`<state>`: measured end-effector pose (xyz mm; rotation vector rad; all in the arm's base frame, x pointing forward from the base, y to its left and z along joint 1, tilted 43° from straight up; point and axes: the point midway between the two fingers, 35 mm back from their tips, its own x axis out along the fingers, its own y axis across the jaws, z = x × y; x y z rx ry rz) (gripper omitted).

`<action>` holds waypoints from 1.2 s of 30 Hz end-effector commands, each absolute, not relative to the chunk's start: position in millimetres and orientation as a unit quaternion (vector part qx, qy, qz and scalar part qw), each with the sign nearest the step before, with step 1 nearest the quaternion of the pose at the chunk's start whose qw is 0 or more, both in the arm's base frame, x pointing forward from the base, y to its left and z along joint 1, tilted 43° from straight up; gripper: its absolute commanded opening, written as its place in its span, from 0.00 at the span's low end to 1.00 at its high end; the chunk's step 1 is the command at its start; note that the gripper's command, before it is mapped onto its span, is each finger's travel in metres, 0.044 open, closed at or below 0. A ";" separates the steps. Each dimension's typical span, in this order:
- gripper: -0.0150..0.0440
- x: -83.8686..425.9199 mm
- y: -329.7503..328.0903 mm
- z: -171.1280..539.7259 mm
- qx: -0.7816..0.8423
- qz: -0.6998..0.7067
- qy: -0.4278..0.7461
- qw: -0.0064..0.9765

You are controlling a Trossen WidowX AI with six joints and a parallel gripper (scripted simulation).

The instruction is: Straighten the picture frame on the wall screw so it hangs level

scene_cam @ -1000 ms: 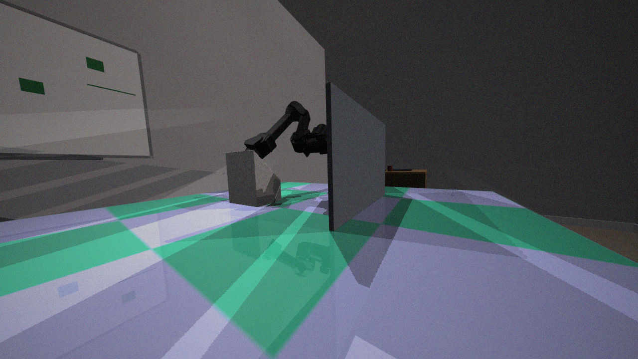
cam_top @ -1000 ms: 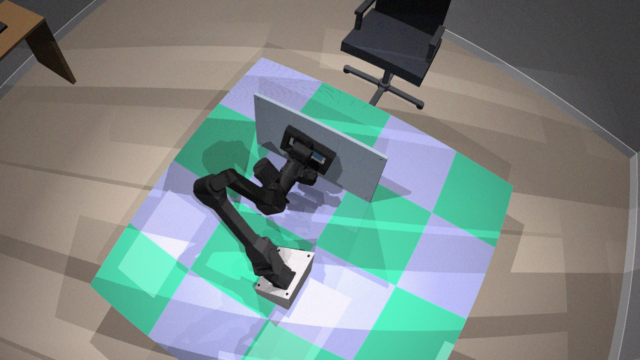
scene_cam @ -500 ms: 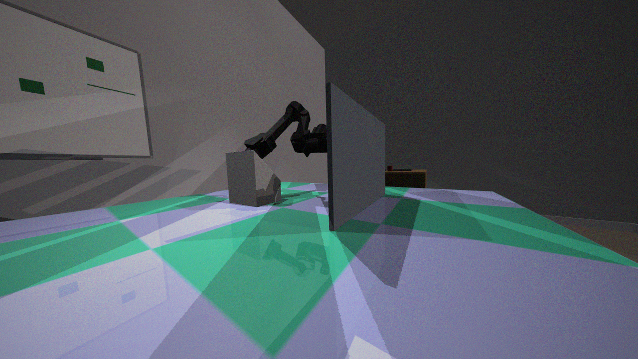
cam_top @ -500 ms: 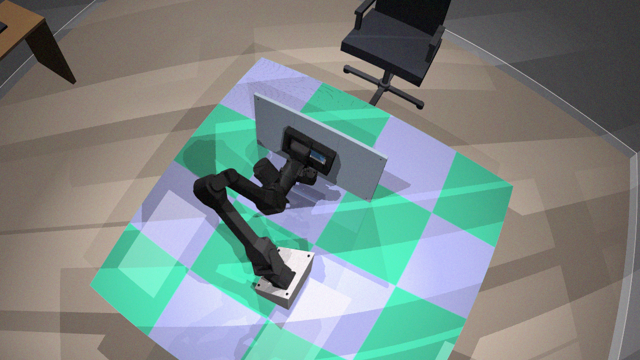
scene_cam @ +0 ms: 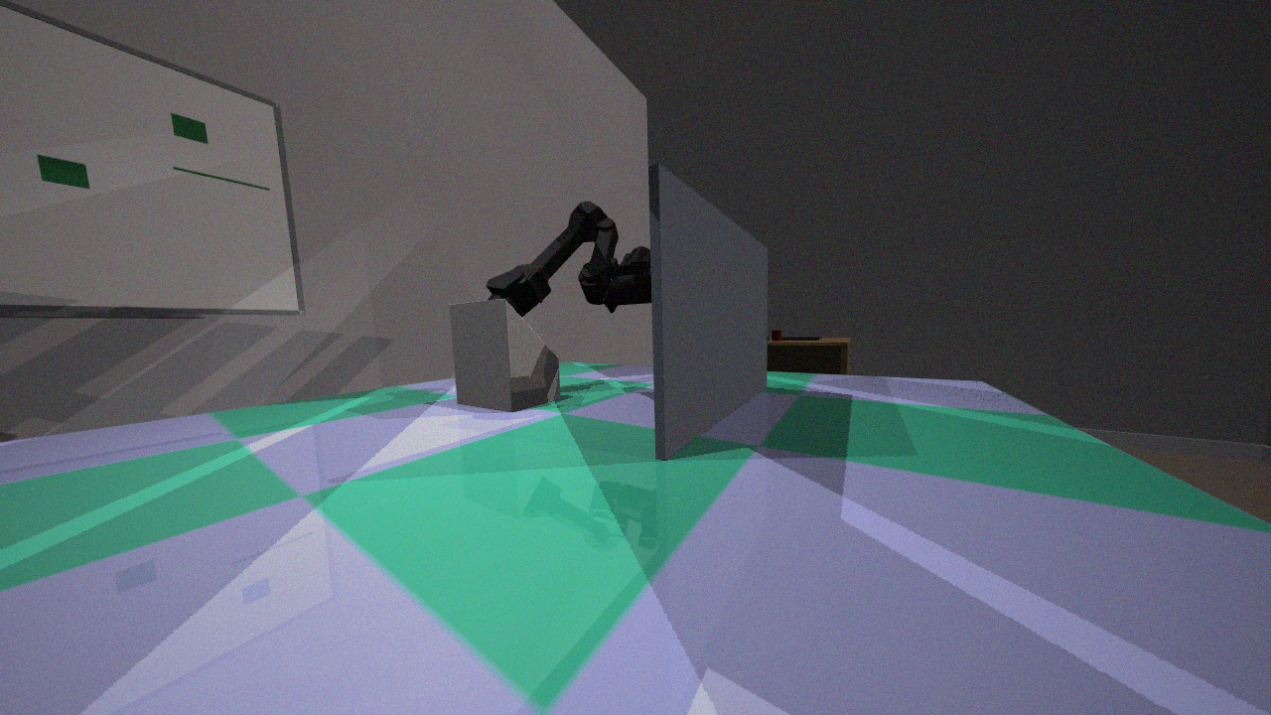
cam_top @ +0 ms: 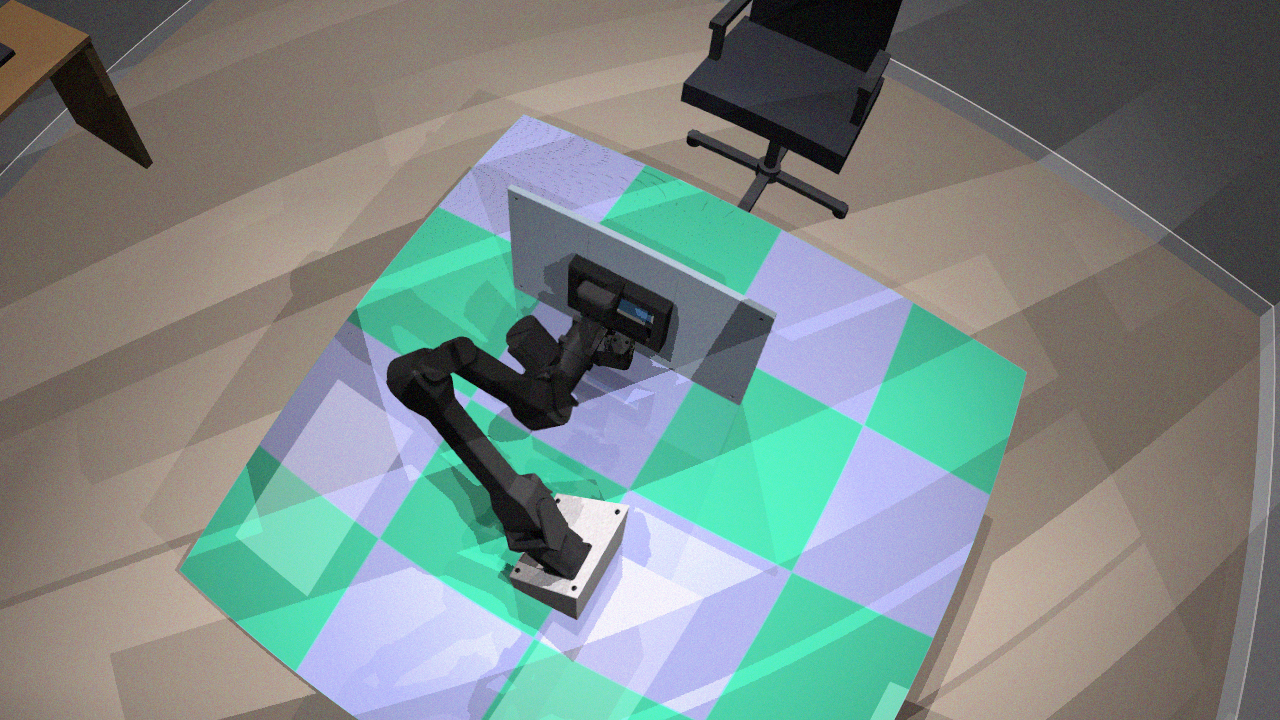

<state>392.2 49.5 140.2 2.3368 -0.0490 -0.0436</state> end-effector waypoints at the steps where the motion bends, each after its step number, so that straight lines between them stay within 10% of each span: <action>1: 0.25 392.3 49.9 140.3 0.915 -0.018 -0.020 0.402; 11: 0.69 392.2 49.5 140.2 0.919 -0.017 -0.019 0.393; 36: 0.69 292.1 36.5 163.3 0.947 -0.016 -0.023 0.321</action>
